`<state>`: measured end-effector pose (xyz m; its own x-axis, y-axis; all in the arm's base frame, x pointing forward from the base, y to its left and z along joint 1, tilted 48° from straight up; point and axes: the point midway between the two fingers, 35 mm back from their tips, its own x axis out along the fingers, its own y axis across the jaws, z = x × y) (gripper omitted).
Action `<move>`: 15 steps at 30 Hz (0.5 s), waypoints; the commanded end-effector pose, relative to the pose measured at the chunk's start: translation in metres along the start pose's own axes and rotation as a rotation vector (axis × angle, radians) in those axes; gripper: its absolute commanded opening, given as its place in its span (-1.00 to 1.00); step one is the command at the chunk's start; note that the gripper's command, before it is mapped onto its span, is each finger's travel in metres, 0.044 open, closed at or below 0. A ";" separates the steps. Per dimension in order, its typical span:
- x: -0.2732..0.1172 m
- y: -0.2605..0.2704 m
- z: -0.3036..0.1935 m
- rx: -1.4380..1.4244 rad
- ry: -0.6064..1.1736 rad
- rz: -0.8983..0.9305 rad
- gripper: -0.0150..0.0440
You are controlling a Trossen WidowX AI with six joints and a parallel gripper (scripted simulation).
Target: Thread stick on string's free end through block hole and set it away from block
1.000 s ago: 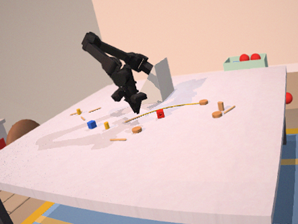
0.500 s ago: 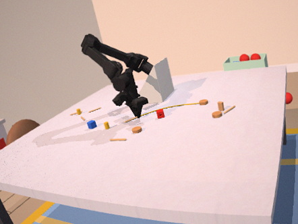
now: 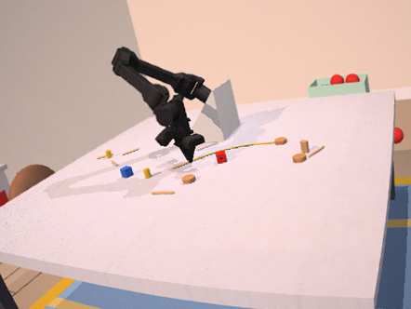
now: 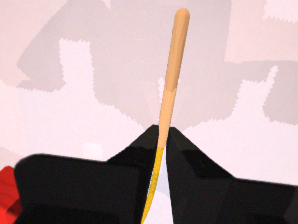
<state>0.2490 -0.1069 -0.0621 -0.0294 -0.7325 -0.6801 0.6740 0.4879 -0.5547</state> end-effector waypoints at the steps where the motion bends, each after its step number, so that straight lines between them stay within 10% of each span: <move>1: 0.000 0.000 0.000 0.000 0.000 0.000 -0.49; 15: -0.014 0.002 0.000 0.000 0.002 0.003 -0.49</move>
<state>0.2476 -0.0990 -0.0559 -0.0341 -0.7344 -0.6779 0.6668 0.4885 -0.5627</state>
